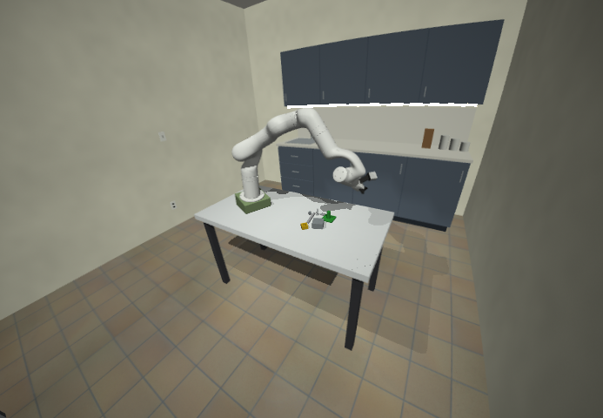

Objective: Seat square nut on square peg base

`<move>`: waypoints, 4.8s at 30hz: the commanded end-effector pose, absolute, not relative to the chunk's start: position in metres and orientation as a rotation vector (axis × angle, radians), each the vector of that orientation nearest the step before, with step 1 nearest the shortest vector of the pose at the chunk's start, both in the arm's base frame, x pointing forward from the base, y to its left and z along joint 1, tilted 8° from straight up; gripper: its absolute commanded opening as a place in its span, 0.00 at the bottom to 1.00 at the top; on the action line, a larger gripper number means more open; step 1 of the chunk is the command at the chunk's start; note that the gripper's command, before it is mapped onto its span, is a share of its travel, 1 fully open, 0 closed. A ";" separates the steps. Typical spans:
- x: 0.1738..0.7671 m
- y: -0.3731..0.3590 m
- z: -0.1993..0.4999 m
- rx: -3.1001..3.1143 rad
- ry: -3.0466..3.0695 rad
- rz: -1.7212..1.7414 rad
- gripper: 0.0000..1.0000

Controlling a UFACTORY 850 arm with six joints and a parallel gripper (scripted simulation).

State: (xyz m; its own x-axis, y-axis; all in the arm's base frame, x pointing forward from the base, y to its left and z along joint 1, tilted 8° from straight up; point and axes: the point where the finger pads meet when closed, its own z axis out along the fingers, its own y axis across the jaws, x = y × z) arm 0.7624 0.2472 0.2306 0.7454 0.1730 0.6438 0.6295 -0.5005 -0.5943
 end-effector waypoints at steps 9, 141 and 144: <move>0.669 0.137 0.142 -2.290 -1.299 -0.487 0.60; 0.532 -0.079 0.008 -1.248 -3.029 -0.006 0.00; 0.532 -0.079 0.008 -1.248 -3.029 -0.006 0.00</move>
